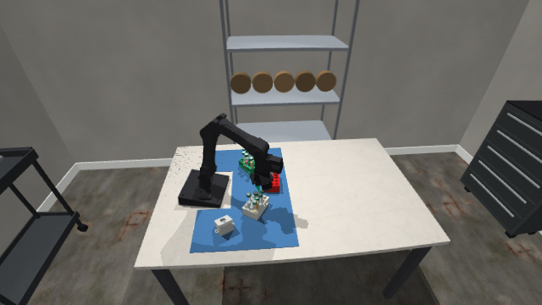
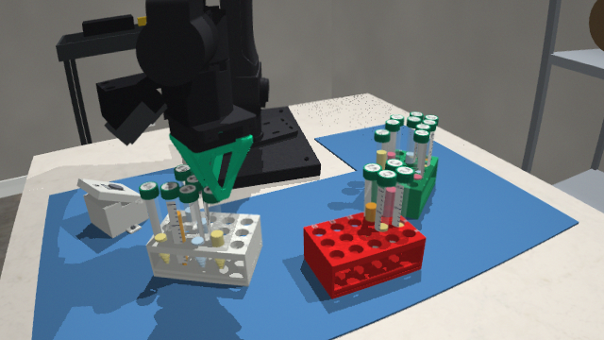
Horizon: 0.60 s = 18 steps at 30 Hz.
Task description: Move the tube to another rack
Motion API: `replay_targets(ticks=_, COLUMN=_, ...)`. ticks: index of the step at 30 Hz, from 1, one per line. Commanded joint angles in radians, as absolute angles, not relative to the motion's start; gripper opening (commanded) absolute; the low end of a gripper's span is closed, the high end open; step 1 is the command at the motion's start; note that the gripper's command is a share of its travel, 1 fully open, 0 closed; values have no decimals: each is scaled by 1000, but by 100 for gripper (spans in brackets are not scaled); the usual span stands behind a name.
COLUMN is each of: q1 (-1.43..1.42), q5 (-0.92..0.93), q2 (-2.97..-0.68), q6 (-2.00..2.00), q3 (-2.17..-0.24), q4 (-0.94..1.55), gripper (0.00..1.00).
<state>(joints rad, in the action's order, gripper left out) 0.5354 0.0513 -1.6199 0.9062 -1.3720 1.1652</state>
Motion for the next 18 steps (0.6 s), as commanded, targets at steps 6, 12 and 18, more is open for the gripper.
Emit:
replay_targets(ticks=6, q1=538, q5=47, q2=-1608, q6=904, q3=-1431, q4=1227, gripper=30)
replay_targets(ticks=12, q1=540, q5=48, q2=-1594, q6=902, q3=-1478, q4=1288, gripper=30)
replay_targets(ticks=18, q1=542, q5=48, q2=-1587, q6=900, q3=-1512, q4=1329, gripper=30)
